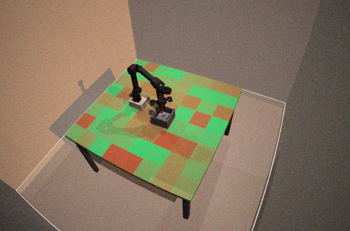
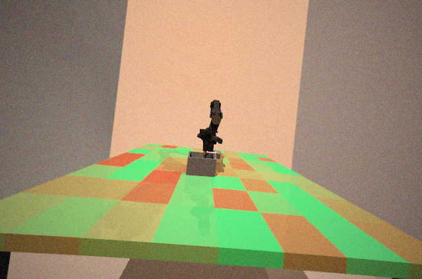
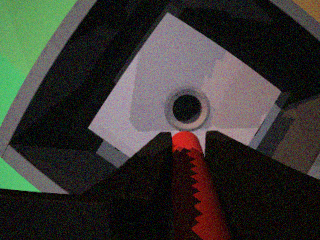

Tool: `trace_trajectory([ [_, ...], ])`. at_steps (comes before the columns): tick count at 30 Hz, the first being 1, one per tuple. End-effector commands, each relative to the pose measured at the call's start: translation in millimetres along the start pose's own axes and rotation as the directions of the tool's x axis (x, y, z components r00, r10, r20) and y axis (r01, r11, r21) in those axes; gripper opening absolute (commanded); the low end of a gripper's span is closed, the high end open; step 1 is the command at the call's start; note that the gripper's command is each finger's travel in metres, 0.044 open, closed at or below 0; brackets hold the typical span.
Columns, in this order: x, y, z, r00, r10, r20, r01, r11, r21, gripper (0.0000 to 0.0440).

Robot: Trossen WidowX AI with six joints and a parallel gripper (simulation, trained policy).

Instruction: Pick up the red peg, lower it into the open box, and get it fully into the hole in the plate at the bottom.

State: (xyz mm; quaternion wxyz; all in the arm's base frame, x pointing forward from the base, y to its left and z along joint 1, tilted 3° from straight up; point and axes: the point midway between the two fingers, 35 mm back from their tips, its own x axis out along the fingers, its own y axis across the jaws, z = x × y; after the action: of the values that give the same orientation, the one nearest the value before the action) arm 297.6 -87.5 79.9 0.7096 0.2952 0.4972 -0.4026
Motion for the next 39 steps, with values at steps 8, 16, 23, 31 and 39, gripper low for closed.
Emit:
trace_trajectory([
  [8,30.4,-2.1,5.4,0.999,-0.017,-0.047,0.018,1.000,0.014,0.0005],
  [16,49.4,-6.7,4.8,0.996,-0.053,-0.076,0.051,0.998,-0.029,0.0140],
  [23,54.9,-0.6,19.0,0.995,-0.066,-0.068,0.062,0.996,-0.057,0.0190],
  [31,60.0,7.3,44.7,0.997,-0.070,-0.040,0.067,0.994,-0.082,0.0357],
  [39,57.5,16.2,77.0,0.999,-0.042,0.033,0.045,0.997,-0.070,0.0440],
])
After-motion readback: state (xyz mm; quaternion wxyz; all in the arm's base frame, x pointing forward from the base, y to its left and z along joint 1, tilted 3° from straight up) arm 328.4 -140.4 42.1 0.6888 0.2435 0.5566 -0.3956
